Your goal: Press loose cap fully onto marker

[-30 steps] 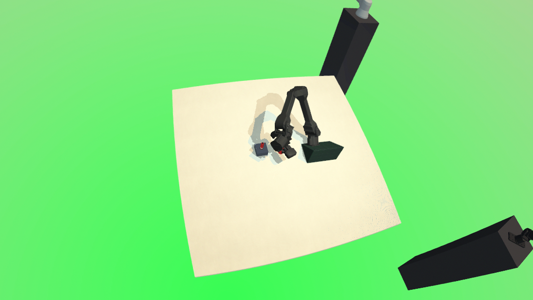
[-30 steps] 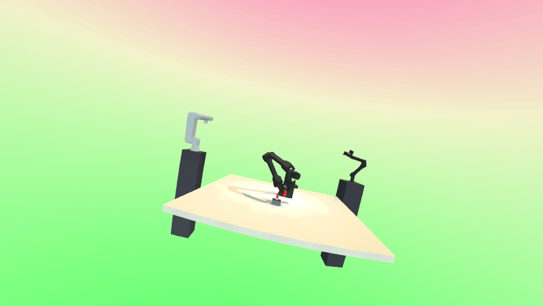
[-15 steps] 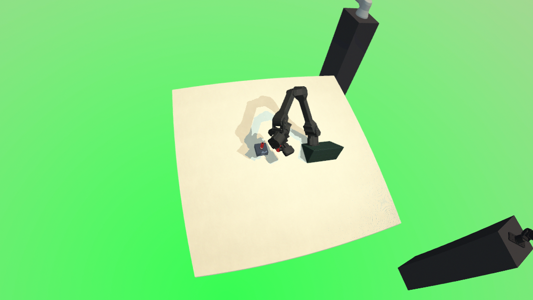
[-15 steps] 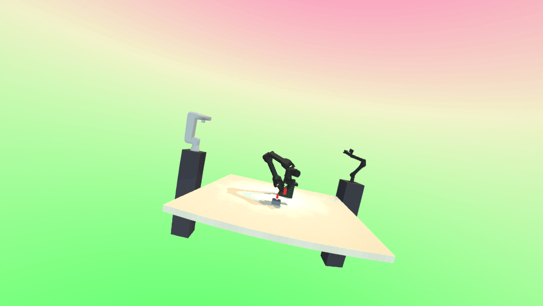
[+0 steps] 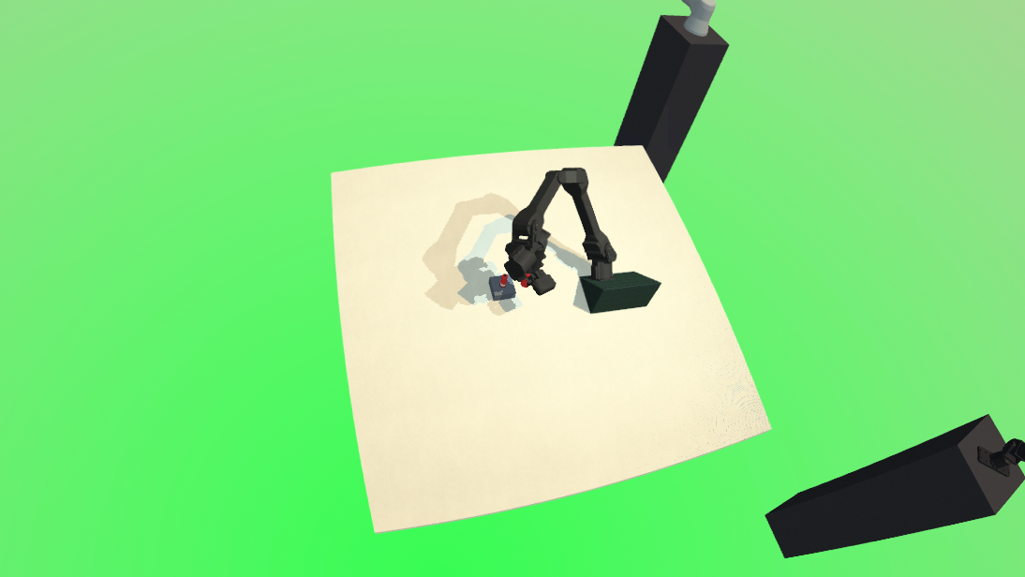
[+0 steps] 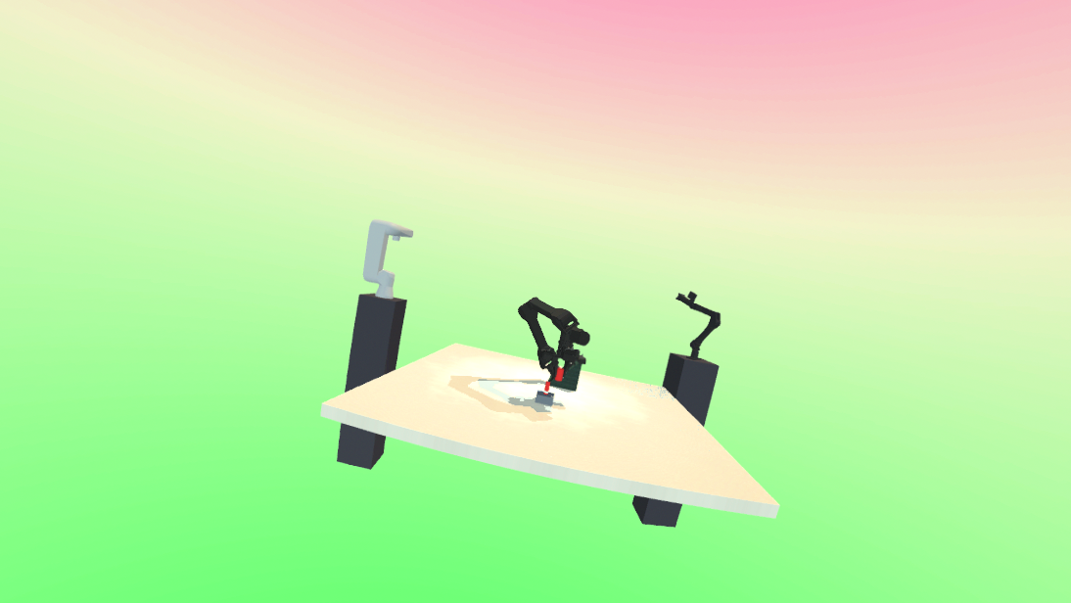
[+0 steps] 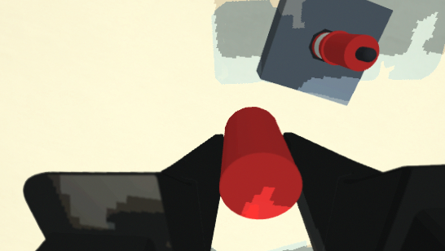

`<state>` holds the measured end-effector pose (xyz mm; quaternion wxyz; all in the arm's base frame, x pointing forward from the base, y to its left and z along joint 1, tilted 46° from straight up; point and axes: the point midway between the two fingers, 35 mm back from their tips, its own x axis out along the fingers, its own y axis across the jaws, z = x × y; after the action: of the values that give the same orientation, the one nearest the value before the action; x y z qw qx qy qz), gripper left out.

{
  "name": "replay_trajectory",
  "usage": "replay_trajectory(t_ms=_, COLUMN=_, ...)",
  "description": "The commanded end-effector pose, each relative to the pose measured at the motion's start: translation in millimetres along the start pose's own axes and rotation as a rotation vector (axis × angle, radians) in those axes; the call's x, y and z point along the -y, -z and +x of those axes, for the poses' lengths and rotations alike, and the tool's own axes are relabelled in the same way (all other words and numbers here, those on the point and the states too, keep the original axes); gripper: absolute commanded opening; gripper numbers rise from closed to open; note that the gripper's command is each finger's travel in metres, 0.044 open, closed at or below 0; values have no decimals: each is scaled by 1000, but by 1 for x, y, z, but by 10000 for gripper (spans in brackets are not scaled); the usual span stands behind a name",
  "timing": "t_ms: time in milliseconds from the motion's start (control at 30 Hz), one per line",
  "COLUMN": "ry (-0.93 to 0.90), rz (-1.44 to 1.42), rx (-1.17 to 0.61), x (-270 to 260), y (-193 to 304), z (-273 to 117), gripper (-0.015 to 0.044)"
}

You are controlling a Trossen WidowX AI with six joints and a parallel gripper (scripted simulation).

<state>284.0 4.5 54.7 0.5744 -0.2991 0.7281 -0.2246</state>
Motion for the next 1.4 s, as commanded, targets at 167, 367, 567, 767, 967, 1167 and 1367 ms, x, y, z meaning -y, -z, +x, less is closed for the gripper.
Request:
replay_trajectory(t_ms=167, ry=2, rz=-1, rx=1, x=17, y=-15, z=-9, gripper=0)
replay_trajectory(t_ms=367, ry=3, rz=-1, rx=1, x=28, y=-23, z=-15, gripper=0)
replay_trajectory(t_ms=567, ry=4, rz=0, rx=1, x=39, y=-30, z=-20, gripper=0)
replay_trajectory(t_ms=767, ry=6, rz=1, rx=0, x=51, y=-37, z=-25, gripper=0)
replay_trajectory(t_ms=967, ry=6, rz=1, rx=0, x=54, y=-39, z=-24, gripper=0)
replay_trajectory(t_ms=1167, ry=7, rz=1, rx=0, x=54, y=-39, z=-20, gripper=0)
replay_trajectory(t_ms=1367, ry=6, rz=1, rx=1, x=54, y=-39, z=-13, gripper=0)
